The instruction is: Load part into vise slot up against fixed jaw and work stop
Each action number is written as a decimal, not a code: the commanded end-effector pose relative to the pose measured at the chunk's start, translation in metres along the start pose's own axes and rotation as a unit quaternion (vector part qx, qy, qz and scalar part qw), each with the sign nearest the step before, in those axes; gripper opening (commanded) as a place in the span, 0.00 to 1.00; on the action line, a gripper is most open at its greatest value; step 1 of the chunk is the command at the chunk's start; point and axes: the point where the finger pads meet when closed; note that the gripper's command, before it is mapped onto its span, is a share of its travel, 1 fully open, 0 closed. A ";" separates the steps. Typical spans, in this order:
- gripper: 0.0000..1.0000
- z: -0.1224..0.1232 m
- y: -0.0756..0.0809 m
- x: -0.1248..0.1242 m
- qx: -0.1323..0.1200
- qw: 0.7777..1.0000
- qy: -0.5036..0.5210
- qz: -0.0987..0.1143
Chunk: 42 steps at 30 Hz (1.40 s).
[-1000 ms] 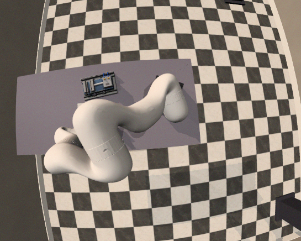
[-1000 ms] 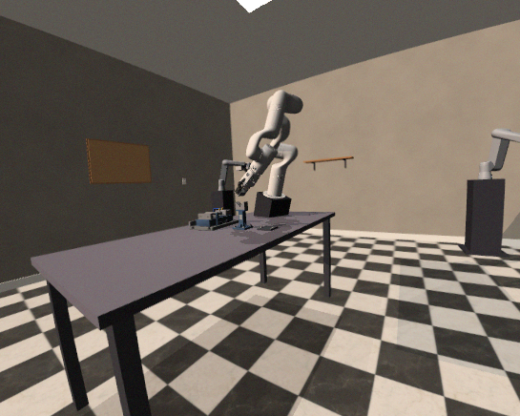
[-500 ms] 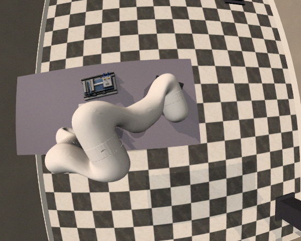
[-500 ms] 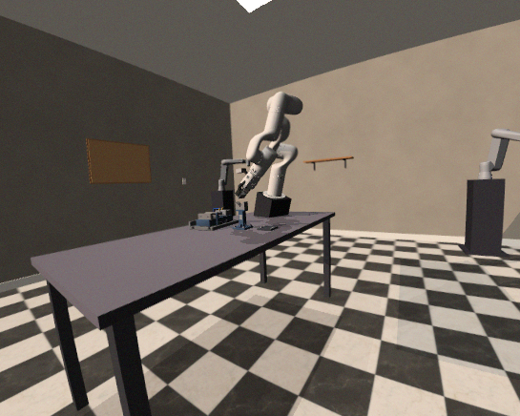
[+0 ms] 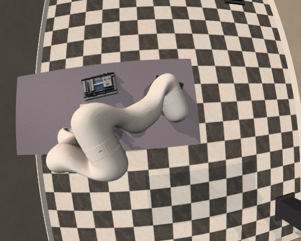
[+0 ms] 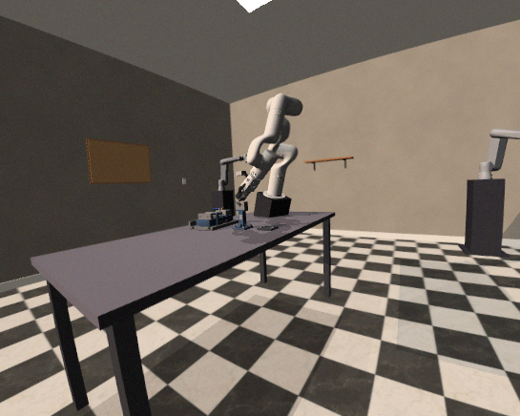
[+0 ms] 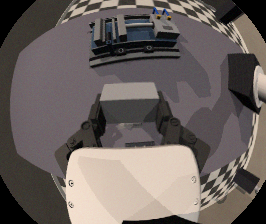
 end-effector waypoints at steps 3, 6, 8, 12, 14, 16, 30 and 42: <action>0.00 0.004 -0.004 0.000 0.000 1.000 0.000 -0.001; 0.00 0.006 -0.006 0.000 0.000 1.000 0.000 -0.001; 0.00 0.008 -0.007 0.001 0.000 1.000 0.000 -0.001; 0.00 0.010 -0.010 0.001 0.000 1.000 0.000 -0.001; 0.00 0.010 -0.010 0.001 0.000 1.000 0.000 -0.001; 0.00 0.012 -0.011 0.002 0.000 1.000 0.000 -0.001; 0.00 0.018 -0.017 0.003 0.000 1.000 0.000 -0.001; 0.00 0.020 -0.020 0.003 0.000 1.000 0.000 -0.001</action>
Point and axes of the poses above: the point where the finger pads meet when closed, its own y axis back along the fingers, its own x axis across the jaws, z = x × y, and after that the axes turned 11 degrees about -y, right-handed
